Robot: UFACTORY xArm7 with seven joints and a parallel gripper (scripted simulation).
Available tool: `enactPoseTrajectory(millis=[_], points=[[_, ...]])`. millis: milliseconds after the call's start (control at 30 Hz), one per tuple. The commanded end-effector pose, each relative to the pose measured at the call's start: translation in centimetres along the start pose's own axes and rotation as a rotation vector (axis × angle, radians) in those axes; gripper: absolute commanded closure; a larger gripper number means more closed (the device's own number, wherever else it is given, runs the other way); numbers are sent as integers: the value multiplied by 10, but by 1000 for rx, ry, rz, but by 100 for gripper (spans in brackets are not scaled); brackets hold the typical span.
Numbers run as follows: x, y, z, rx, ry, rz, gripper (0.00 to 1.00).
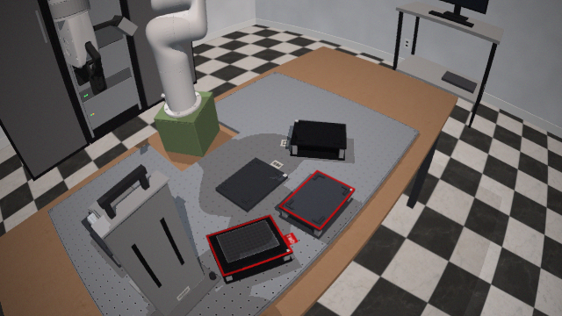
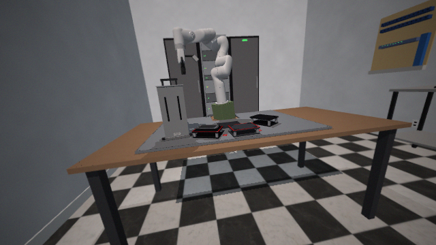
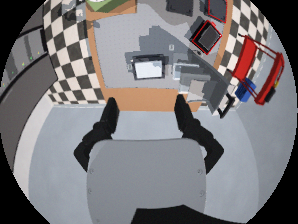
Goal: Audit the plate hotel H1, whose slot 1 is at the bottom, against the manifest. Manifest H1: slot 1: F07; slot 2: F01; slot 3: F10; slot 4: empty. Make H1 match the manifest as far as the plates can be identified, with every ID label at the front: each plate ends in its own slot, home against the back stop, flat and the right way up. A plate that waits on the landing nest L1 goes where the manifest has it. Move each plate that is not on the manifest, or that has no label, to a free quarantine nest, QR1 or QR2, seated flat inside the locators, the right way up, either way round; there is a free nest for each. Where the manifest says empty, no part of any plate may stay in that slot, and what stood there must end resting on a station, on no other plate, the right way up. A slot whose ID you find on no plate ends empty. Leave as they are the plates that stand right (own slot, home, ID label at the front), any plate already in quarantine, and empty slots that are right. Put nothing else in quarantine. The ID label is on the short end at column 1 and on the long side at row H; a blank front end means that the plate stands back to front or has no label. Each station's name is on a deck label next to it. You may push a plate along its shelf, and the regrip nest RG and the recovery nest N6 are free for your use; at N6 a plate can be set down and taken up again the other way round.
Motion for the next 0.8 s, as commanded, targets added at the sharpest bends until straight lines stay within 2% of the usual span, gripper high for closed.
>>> enactPoseTrajectory(millis=[0,167,767], points=[[0,1,1,-3,30,3,0],[0,1,1,-3,30,2,0],[0,-25,1,-3,30,3,0]])
Point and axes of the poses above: the point where the finger pads meet when closed, its own y axis back along the fingers, its own x axis across the jaws, z = x × y, the point moved 1 cm from there along y, back along the fingers, and after that the axes turned 14 degrees about y, right-handed, at the moved point
